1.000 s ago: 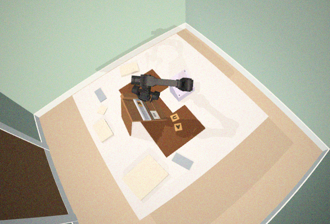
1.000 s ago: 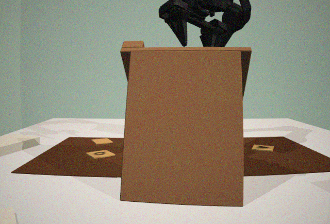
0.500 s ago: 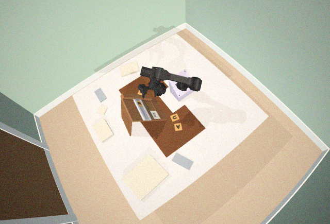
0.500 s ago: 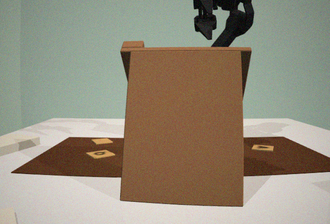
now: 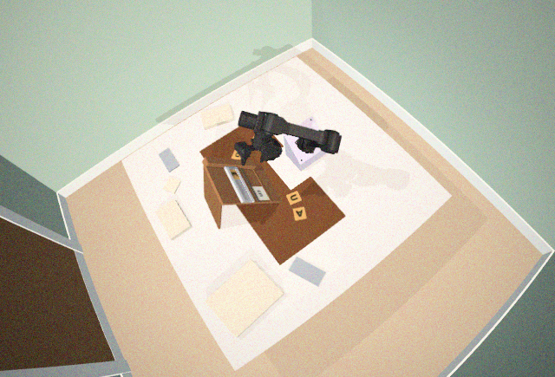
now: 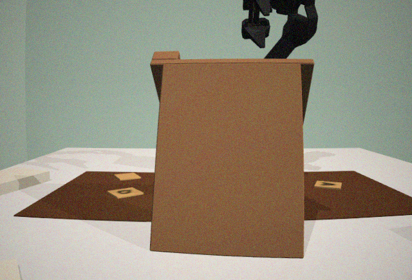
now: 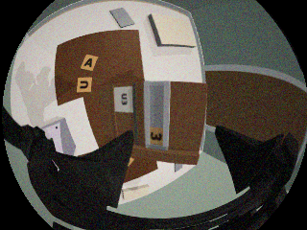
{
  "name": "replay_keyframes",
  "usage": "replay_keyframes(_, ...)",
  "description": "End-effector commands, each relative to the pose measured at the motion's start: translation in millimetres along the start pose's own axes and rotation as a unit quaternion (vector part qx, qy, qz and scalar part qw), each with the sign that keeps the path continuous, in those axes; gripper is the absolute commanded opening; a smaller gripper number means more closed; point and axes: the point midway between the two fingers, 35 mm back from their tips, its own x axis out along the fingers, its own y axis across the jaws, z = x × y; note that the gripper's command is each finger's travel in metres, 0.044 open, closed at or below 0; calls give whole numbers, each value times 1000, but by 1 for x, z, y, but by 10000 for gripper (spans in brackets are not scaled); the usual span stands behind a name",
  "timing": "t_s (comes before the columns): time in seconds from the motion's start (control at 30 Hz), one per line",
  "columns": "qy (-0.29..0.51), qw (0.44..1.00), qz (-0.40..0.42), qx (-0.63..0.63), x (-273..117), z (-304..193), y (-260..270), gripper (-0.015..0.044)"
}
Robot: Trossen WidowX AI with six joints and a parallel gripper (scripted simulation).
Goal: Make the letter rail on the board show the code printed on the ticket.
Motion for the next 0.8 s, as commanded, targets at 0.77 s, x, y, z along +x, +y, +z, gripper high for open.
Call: replay_keyframes(0.77, -149, 742, 244, -606, 182, 77, 235, 340)
